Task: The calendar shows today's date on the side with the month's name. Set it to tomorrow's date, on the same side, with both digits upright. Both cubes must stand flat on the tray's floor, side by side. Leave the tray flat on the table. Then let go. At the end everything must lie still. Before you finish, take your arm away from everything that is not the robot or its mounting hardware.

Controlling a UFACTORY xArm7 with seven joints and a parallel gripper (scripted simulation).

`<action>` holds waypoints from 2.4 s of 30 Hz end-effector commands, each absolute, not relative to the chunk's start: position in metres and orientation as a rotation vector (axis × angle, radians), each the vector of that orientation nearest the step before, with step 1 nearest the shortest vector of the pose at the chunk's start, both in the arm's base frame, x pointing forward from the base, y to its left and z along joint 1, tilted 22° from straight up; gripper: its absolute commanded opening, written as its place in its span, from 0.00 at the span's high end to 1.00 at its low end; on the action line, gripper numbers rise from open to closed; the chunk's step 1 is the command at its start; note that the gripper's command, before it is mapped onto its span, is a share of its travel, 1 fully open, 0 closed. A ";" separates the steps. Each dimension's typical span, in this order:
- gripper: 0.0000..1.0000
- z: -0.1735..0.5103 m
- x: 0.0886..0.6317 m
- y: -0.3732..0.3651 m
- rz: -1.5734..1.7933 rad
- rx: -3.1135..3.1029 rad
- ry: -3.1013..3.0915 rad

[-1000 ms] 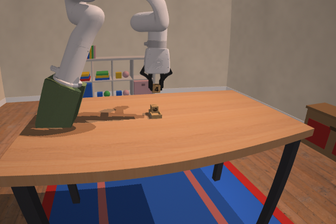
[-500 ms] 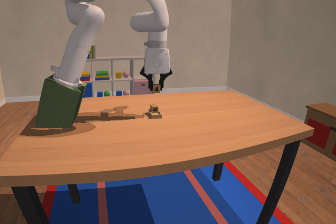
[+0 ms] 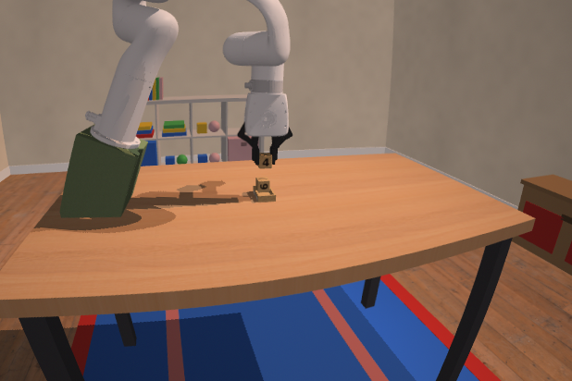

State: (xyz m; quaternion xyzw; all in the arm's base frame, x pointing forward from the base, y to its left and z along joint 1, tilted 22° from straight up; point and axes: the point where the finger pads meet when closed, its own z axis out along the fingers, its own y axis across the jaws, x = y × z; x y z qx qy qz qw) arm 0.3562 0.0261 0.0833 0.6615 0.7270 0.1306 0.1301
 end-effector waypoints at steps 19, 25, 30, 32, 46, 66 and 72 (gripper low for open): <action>0.71 0.050 0.372 0.028 0.390 1.919 2.108; 0.71 0.050 0.372 0.028 0.390 1.919 2.108; 0.71 0.050 0.372 0.028 0.390 1.919 2.108; 0.71 0.050 0.372 0.028 0.390 1.919 2.108; 0.71 0.050 0.372 0.028 0.390 1.919 2.108; 0.71 0.050 0.373 0.028 0.390 1.919 2.109; 0.71 0.051 0.374 0.028 0.390 1.919 2.109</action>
